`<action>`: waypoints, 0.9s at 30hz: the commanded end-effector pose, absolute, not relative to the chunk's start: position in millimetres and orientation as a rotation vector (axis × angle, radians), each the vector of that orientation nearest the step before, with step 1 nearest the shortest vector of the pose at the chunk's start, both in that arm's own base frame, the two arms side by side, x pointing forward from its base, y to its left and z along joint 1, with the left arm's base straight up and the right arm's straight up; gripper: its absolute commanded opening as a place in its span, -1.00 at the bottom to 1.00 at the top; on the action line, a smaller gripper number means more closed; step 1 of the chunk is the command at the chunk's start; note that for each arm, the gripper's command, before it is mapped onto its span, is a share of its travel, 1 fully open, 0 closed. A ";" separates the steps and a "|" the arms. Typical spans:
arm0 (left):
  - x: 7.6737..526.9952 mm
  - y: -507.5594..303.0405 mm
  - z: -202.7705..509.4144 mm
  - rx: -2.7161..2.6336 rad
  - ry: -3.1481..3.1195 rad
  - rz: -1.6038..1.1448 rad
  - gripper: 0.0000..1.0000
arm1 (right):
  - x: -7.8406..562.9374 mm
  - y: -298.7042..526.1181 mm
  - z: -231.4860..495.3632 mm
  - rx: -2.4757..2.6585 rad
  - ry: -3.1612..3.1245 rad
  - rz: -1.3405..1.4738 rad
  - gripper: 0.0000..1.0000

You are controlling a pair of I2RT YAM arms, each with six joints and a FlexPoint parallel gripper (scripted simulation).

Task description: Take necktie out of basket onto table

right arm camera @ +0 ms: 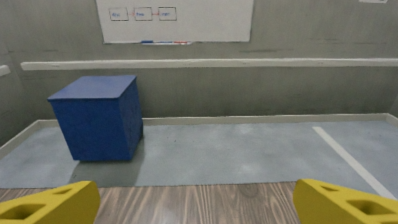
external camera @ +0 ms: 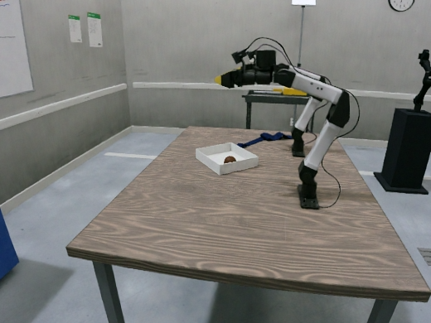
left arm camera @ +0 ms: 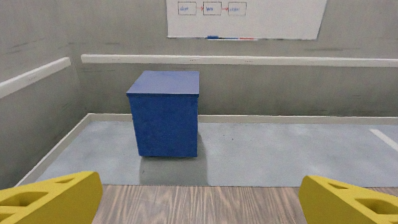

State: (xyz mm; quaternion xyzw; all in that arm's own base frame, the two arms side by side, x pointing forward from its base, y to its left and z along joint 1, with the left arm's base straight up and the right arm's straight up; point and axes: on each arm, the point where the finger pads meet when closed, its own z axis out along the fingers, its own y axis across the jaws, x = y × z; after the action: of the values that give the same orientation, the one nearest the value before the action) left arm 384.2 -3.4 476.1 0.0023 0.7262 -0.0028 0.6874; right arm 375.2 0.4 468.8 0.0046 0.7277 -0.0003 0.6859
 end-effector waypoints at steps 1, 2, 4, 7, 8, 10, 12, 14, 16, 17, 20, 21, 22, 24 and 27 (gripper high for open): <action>377.6 -3.3 482.0 0.005 1.607 -0.006 1.00 | 369.0 6.8 481.1 -0.019 1.622 0.008 1.00; 377.6 -3.3 480.9 0.005 1.607 -0.006 1.00 | 369.6 6.9 480.1 -0.019 1.625 0.009 1.00; 377.6 -3.3 478.7 0.005 1.607 -0.006 1.00 | 369.6 6.9 480.1 -0.019 1.625 0.009 1.00; 377.6 -3.3 475.1 0.005 1.607 -0.006 1.00 | 369.6 6.9 480.1 -0.019 1.625 0.009 1.00; 377.6 -3.3 473.8 0.005 1.607 -0.006 1.00 | 369.6 6.9 480.1 -0.019 1.625 0.009 1.00; 377.6 -3.3 471.1 0.005 1.607 -0.006 1.00 | 369.6 6.9 480.1 -0.019 1.625 0.009 1.00; 377.5 -3.3 468.3 0.005 1.607 -0.006 1.00 | 369.6 6.9 480.1 -0.019 1.625 0.009 1.00; 377.5 -3.3 465.4 0.005 1.607 -0.006 1.00 | 369.6 6.9 480.1 -0.019 1.625 0.009 1.00; 377.5 -3.3 462.4 0.005 1.607 -0.006 1.00 | 369.6 6.9 480.1 -0.019 1.625 0.009 1.00; 377.5 -3.3 462.4 0.005 1.607 -0.006 1.00 | 369.6 6.9 480.1 -0.019 1.625 0.009 1.00; 377.8 -3.3 459.0 0.005 1.608 -0.006 1.00 | 369.6 6.9 479.6 -0.019 1.627 0.009 1.00; 377.8 -3.3 457.5 0.005 1.608 -0.006 1.00 | 369.6 6.9 479.6 -0.019 1.627 0.009 1.00; 377.8 -3.3 455.9 0.005 1.608 -0.006 1.00 | 369.6 6.9 479.6 -0.019 1.627 0.009 1.00; 377.8 -3.3 452.6 0.005 1.608 -0.006 1.00 | 369.6 6.9 479.6 -0.019 1.627 0.009 1.00; 377.8 -3.3 447.7 0.005 1.608 -0.006 1.00 | 369.6 6.9 479.6 -0.019 1.627 0.009 1.00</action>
State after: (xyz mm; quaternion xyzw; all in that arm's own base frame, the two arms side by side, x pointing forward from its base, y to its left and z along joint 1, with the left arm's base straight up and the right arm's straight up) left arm 383.3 -3.4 424.5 0.0025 0.7542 -0.0026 0.6566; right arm 375.2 0.4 467.9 0.0046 0.7290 -0.0003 0.6845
